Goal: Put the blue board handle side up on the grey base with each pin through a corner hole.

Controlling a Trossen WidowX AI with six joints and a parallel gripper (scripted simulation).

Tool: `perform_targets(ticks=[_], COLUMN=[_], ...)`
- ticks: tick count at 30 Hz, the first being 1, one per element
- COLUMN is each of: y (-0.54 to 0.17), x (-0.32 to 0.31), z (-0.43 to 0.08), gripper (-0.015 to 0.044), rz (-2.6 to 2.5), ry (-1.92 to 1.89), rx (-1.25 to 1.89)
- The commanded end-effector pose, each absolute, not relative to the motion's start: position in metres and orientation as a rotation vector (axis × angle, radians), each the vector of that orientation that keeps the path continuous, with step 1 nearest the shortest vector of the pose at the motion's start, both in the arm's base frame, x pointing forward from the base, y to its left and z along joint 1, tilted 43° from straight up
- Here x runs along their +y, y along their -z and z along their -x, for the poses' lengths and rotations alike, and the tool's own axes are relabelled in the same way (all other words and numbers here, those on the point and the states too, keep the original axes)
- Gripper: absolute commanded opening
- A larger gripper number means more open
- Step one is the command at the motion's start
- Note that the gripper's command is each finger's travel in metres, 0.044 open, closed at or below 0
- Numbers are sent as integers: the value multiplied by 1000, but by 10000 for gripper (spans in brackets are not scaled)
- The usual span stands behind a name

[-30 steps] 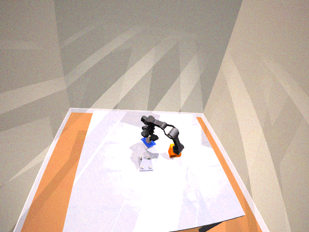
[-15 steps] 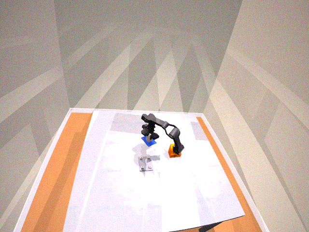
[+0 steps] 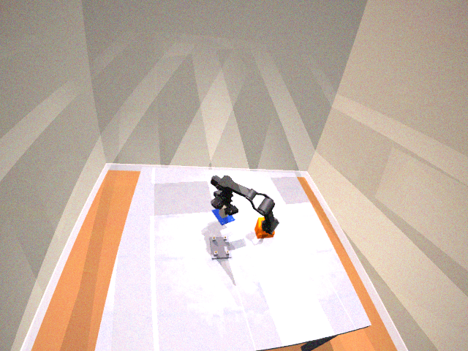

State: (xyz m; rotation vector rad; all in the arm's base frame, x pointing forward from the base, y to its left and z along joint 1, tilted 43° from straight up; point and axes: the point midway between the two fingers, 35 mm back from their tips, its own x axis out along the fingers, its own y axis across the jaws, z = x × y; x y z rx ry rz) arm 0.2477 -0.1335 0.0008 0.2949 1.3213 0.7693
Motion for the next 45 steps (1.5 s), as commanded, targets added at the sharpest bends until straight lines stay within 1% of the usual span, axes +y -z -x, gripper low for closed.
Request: perform_targets(ticks=[1, 45], y=[-9, -81], x=[-127, -49], z=[-253, -287], gripper=[0, 0], rz=[-313, -521], ry=[-749, -580], rx=[1327, 1420])
